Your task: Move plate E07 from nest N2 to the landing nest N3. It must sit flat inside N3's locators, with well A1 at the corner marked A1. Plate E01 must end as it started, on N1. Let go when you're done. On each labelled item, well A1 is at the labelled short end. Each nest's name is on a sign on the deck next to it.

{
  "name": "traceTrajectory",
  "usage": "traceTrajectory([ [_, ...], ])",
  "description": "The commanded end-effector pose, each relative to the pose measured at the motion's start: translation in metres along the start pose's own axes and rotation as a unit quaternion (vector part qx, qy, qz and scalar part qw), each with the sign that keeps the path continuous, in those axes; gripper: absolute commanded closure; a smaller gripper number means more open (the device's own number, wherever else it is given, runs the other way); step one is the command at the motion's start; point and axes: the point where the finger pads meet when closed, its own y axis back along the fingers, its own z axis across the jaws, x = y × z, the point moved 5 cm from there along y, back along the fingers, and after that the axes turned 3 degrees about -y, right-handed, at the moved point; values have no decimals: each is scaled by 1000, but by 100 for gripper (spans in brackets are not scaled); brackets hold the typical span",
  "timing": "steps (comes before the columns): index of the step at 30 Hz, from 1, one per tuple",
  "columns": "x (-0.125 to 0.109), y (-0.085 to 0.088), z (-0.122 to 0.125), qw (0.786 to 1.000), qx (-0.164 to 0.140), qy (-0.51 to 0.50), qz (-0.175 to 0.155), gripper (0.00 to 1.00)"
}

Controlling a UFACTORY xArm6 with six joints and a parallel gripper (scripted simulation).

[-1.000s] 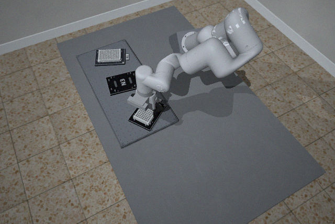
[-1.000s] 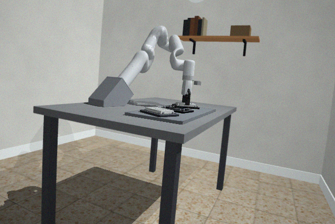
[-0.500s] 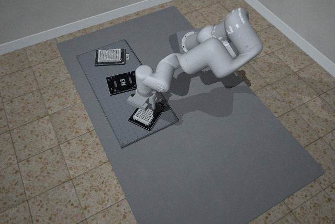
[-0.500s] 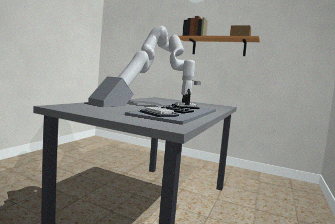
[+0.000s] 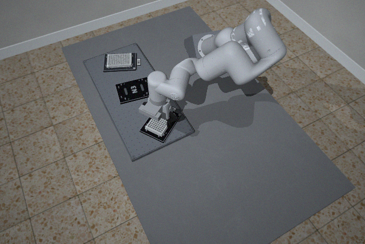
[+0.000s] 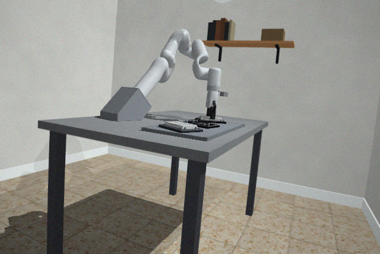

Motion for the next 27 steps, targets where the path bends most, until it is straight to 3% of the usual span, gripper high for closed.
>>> traceTrajectory([
  [1,1,2,0,1000,-1,1,1,100],
  [27,1,17,0,1000,-1,1,1,100],
])
